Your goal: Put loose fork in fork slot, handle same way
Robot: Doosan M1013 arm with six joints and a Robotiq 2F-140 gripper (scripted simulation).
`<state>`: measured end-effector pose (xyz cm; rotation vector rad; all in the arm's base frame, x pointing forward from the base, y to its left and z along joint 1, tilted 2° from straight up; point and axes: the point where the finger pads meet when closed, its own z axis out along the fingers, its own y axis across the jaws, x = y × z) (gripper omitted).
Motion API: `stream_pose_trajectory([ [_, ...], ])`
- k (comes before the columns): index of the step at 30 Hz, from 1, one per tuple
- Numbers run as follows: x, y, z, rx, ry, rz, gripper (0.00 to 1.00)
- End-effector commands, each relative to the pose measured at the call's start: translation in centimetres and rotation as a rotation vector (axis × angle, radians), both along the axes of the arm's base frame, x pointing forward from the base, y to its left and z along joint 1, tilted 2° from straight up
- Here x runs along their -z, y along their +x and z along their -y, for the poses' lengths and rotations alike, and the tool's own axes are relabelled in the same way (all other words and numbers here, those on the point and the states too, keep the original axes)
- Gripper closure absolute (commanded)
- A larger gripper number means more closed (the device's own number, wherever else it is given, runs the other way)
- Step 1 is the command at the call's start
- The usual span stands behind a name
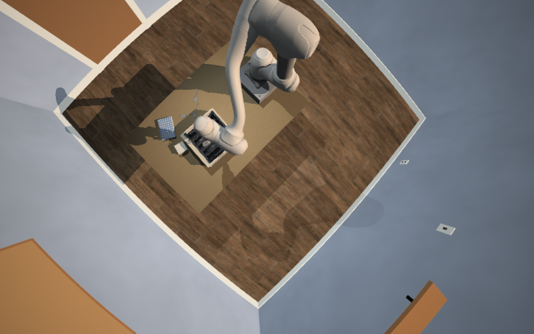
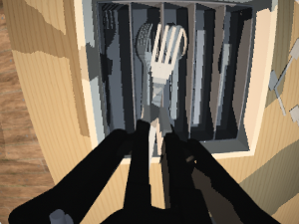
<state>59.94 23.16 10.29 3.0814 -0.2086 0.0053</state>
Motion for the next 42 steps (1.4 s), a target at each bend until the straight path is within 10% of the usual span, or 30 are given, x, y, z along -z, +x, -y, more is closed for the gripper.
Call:
stream_pose_trajectory([
  [1,0.0,0.1,0.0,-0.181,0.049,-0.087,0.97],
  [42,1.5,0.1,0.0,-0.179,0.05,-0.122,0.97],
])
